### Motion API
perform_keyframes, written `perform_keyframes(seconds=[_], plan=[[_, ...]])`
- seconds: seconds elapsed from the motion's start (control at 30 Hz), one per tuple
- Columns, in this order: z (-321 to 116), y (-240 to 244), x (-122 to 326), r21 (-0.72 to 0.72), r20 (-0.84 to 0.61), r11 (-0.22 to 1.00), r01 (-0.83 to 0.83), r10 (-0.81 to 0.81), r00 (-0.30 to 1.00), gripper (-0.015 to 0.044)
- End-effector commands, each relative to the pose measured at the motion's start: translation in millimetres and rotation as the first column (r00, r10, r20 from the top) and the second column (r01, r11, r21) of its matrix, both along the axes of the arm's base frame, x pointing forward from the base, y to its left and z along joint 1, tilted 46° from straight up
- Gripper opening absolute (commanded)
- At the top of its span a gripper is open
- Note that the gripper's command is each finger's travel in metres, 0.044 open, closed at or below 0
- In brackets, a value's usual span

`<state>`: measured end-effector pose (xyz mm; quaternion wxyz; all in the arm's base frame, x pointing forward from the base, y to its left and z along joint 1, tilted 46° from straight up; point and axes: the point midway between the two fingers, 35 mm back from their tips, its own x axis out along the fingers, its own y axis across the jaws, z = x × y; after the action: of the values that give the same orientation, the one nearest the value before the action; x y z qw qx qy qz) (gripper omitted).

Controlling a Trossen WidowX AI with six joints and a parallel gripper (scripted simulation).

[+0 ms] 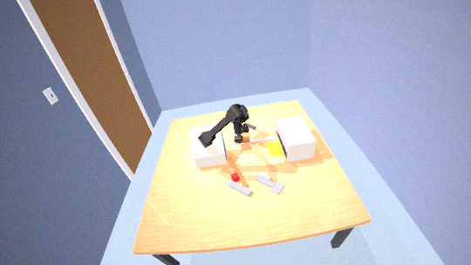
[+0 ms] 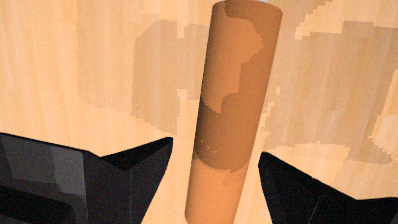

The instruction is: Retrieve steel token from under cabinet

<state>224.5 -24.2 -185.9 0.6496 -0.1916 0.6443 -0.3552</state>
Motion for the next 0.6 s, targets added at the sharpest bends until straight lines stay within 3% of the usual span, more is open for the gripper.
perform_keyframes(seconds=[0.0,0.1,0.23,0.57], plan=[[-1.0,-1.6,-1.6,-0.002,-0.003,1.000,-0.004,0.004,1.000,0.0270],[-2.2,-3.1,-3.4,-0.002,-0.006,1.000,-0.006,0.006,1.000,0.0270],[-1.3,-0.5,-0.2,0.002,0.002,1.000,-0.001,0.001,1.000,0.0165],[-1.3,-0.5,-0.2,0.002,0.002,1.000,-0.001,0.001,1.000,0.0078]])
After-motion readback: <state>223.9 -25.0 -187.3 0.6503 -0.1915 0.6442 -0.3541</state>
